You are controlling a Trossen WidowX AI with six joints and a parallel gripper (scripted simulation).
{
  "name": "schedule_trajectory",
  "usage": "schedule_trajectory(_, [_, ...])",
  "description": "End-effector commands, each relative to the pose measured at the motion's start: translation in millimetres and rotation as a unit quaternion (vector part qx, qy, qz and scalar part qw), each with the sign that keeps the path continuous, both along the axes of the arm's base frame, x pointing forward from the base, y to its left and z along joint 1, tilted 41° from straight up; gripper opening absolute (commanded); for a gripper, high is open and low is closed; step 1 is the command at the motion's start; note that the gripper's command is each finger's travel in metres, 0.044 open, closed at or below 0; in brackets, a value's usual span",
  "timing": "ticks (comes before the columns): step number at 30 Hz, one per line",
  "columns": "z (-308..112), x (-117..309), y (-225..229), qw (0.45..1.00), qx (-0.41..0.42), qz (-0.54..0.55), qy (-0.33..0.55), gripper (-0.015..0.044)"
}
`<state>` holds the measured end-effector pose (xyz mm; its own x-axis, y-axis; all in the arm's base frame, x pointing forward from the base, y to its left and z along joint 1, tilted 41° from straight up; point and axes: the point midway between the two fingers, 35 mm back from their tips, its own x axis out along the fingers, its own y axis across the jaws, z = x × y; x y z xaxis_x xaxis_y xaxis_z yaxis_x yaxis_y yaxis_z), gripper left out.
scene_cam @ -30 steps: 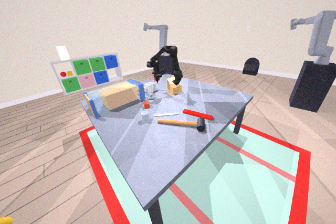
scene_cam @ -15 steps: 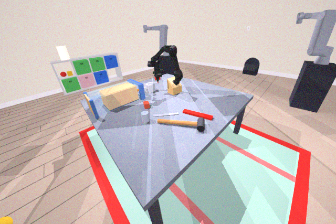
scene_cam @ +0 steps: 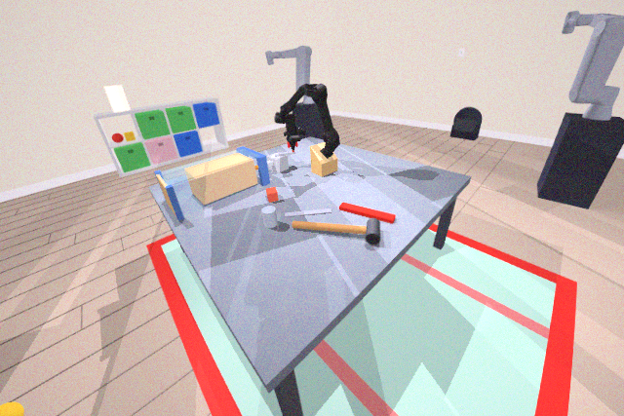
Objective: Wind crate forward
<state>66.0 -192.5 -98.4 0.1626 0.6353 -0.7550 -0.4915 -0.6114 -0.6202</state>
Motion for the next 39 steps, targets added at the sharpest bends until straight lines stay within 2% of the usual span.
schedule_trajectory(1, [-7.7, -6.2, -8.2, 1.000, -0.008, 0.004, 0.006, 0.0000])
schedule_trajectory(39, [-42.6, -19.2, -49.5, 1.000, -0.010, 0.004, 0.006, 0.0000])
